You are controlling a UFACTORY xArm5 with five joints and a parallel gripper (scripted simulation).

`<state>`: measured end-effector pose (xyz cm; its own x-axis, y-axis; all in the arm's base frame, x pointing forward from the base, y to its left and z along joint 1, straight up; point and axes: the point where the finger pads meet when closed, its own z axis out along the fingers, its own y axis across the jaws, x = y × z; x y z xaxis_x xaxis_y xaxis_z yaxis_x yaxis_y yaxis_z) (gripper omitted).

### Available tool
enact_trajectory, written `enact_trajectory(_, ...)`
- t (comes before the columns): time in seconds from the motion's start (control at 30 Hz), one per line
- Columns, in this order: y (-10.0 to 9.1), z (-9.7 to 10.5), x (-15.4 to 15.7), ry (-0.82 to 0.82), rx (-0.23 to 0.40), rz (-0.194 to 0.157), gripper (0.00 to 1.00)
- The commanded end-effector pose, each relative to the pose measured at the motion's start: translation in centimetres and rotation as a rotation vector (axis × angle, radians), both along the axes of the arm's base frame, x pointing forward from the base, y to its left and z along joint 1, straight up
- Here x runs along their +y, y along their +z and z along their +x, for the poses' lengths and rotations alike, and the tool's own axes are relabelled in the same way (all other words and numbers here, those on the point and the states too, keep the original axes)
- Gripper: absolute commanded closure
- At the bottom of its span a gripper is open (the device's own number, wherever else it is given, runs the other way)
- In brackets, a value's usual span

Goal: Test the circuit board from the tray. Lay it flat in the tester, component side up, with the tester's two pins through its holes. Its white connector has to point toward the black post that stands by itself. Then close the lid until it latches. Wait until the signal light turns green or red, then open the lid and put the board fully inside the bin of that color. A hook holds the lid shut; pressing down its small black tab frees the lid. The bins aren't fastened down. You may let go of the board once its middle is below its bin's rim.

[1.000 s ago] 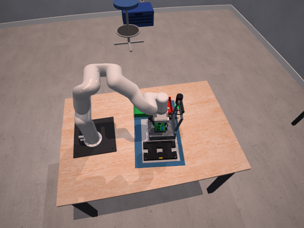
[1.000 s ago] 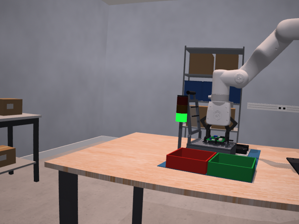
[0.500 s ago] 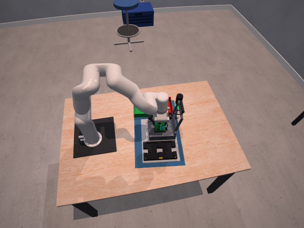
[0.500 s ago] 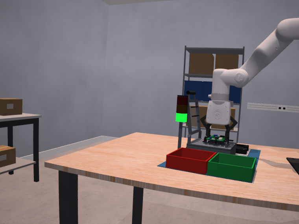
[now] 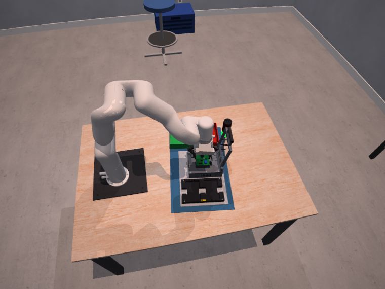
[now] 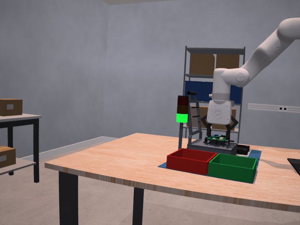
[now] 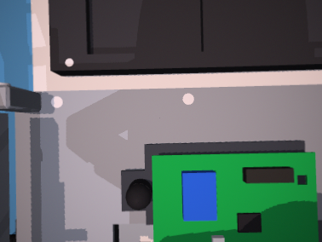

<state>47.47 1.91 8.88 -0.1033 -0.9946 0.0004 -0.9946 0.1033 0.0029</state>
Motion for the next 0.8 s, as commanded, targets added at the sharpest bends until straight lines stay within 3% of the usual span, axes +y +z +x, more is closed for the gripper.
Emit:
enact_trajectory(0.0, 0.23, 0.13, 0.01, 0.0, -0.004, 0.0, 0.21)
enact_trajectory(0.77, 0.78, 0.13, 0.01, 0.0, -0.004, 0.0, 0.21)
